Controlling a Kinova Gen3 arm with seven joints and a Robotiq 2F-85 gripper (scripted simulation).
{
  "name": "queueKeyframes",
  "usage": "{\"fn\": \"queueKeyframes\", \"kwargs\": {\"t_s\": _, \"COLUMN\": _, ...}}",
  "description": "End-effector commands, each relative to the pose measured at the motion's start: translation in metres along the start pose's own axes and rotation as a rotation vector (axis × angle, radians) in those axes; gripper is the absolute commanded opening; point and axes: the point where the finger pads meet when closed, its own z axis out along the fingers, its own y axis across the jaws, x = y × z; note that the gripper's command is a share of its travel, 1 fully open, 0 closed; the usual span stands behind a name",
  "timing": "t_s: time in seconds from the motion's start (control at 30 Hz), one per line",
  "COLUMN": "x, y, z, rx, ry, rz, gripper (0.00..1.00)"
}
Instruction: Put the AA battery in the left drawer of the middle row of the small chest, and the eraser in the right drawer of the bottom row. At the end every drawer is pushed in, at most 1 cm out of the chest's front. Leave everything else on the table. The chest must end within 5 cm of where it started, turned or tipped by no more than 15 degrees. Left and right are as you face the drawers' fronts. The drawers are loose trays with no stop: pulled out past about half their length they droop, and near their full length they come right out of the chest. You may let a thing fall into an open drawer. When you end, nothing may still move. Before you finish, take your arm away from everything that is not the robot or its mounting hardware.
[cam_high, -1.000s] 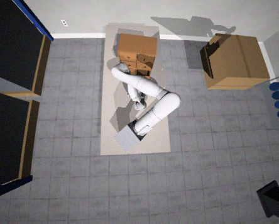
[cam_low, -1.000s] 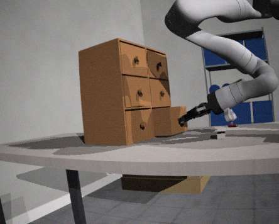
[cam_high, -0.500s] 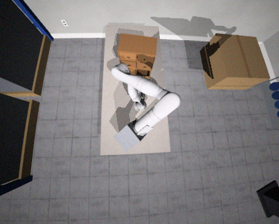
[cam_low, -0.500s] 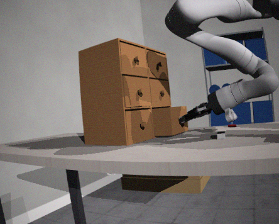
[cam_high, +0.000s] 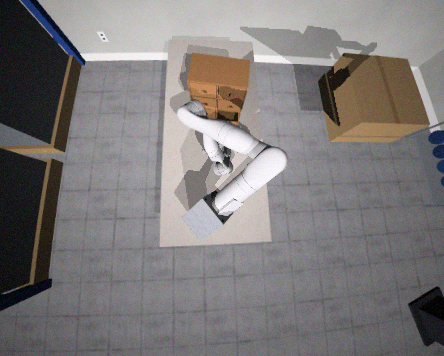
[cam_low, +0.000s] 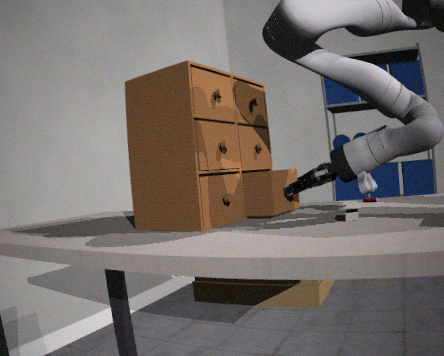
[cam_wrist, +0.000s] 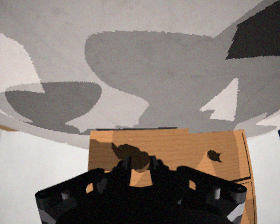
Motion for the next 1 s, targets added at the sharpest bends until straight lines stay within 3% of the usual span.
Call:
{"fn": "queueKeyframes", "kwargs": {"t_s": 0.0, "x": 0.001, "y": 0.0, "z": 0.0, "rx": 0.0, "ry": 0.002, "rz": 0.0, "gripper": 0.29}}
{"fn": "queueKeyframes", "kwargs": {"t_s": 0.03, "x": 0.001, "y": 0.0, "z": 0.0, "rx": 0.0, "ry": 0.002, "rz": 0.0, "gripper": 0.33}}
{"fn": "queueKeyframes", "kwargs": {"t_s": 0.37, "x": 0.001, "y": 0.0, "z": -0.002, "rx": 0.0, "ry": 0.002, "rz": 0.0, "gripper": 0.33}}
{"fn": "queueKeyframes", "kwargs": {"t_s": 0.6, "x": 0.011, "y": 0.0, "z": -0.029, "rx": 0.0, "ry": 0.002, "rz": 0.0, "gripper": 0.33}}
{"fn": "queueKeyframes", "kwargs": {"t_s": 0.97, "x": 0.018, "y": 0.0, "z": -0.047, "rx": 0.0, "ry": 0.002, "rz": 0.0, "gripper": 0.33}}
